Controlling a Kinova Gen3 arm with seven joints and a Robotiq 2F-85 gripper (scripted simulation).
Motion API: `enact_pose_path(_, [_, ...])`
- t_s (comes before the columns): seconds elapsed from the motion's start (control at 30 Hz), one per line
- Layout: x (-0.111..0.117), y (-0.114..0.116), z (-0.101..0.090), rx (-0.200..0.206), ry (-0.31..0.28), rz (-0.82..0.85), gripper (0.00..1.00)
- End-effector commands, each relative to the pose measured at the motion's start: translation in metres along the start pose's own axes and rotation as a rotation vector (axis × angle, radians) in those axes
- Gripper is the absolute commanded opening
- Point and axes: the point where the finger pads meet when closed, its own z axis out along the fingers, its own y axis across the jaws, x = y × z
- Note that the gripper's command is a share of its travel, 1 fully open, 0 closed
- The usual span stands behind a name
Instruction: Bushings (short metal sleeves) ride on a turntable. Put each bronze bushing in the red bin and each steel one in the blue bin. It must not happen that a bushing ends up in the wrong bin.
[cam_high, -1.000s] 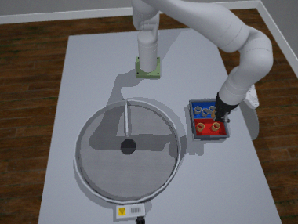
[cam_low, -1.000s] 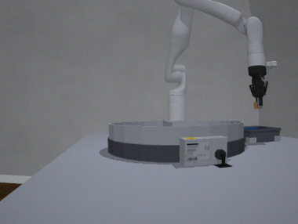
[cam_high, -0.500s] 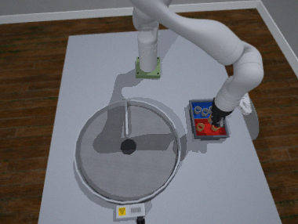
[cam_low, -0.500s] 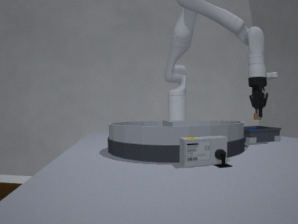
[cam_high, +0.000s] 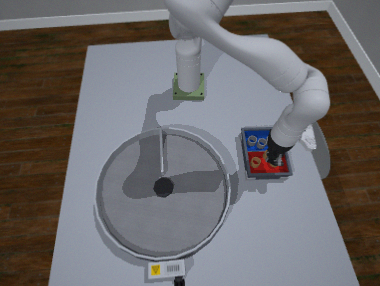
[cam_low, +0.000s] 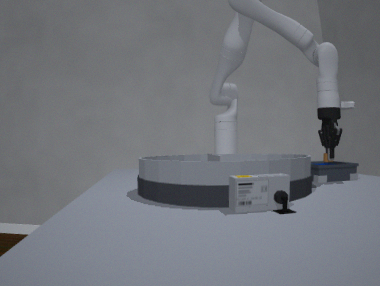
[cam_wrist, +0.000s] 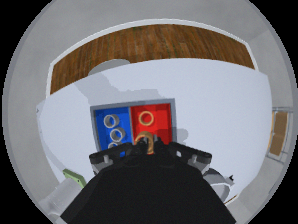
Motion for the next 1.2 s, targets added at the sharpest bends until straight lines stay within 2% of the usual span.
enact_pose_path(0.0, [0.001,0.0,0.0,-0.001,0.001,-0.001,0.0])
enact_pose_path(0.43, [0.002,-0.001,0.012,-0.001,0.001,-0.001,0.0])
enact_pose_path(0.73, [0.002,-0.001,0.012,-0.001,0.001,-0.001,0.0])
enact_pose_path(1.17, [0.002,-0.001,0.021,-0.001,0.001,-0.001,0.0])
